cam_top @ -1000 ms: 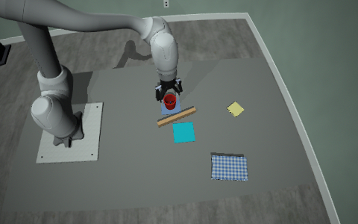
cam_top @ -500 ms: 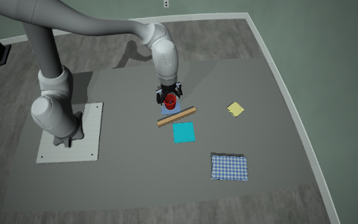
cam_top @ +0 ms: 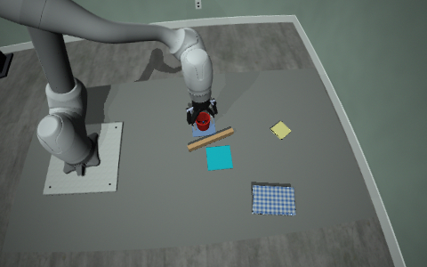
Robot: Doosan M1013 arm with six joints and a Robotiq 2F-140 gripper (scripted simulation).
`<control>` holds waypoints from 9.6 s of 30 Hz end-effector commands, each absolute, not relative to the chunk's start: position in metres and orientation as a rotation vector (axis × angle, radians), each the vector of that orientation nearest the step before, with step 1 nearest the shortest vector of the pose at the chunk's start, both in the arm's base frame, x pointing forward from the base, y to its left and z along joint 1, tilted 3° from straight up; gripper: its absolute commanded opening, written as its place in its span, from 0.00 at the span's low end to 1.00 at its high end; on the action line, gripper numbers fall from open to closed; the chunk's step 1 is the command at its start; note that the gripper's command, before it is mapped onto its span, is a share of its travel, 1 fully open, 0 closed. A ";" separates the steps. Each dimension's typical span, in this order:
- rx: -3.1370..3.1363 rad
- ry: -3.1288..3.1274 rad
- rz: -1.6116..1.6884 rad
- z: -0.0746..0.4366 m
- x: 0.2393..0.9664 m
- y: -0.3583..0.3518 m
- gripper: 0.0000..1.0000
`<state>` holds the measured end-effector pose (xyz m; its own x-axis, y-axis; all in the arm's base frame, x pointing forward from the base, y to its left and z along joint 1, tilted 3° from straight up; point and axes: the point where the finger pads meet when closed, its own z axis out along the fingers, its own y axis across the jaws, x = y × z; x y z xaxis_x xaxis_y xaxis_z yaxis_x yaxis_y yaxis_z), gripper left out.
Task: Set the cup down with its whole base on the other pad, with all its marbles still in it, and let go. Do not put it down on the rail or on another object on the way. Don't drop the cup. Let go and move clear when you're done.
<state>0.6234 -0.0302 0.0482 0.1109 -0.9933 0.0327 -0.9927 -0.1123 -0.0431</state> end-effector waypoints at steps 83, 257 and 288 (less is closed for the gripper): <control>-2.334 2.086 -0.083 0.048 0.623 -0.030 0.50; -2.334 2.086 -0.083 0.109 0.643 -0.215 0.49; -2.334 2.086 -0.083 0.070 0.646 -0.220 0.49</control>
<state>0.6454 -0.2194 0.0721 0.1109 -0.9933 0.0327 -0.9927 -0.1123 -0.0430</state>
